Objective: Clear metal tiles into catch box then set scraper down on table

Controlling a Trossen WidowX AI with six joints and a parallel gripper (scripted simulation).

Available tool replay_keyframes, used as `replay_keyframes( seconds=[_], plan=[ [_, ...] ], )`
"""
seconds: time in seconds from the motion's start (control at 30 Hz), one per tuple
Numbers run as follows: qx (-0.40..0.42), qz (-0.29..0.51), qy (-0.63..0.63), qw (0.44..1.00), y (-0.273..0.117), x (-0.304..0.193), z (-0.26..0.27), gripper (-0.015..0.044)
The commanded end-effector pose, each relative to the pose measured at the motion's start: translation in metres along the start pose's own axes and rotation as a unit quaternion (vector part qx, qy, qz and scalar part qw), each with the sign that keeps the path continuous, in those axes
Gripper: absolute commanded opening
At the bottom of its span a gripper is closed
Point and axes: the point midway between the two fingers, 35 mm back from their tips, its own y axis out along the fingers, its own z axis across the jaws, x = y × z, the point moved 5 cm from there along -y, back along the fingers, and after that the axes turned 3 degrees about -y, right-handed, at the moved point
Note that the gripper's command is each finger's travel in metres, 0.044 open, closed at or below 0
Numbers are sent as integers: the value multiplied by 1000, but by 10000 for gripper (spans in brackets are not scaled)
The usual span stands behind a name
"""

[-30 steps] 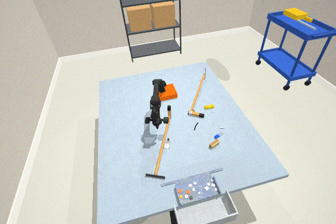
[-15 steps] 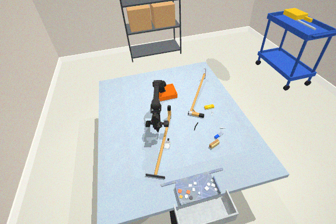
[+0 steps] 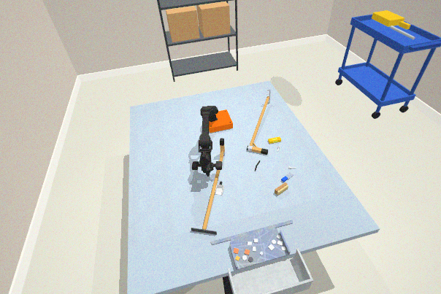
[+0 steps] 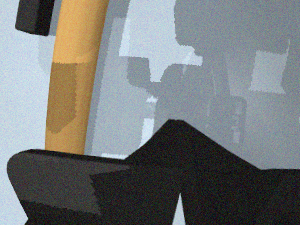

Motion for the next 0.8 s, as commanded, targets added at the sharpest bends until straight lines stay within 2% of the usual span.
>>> replay_keyframes(
  seconds=[0.0, 0.77],
  plan=[
    [-1, -1, -2, 1000, 2, 1, 3, 0],
    [0, -3, -1, 1000, 3, 7, 24, 0]
  ],
)
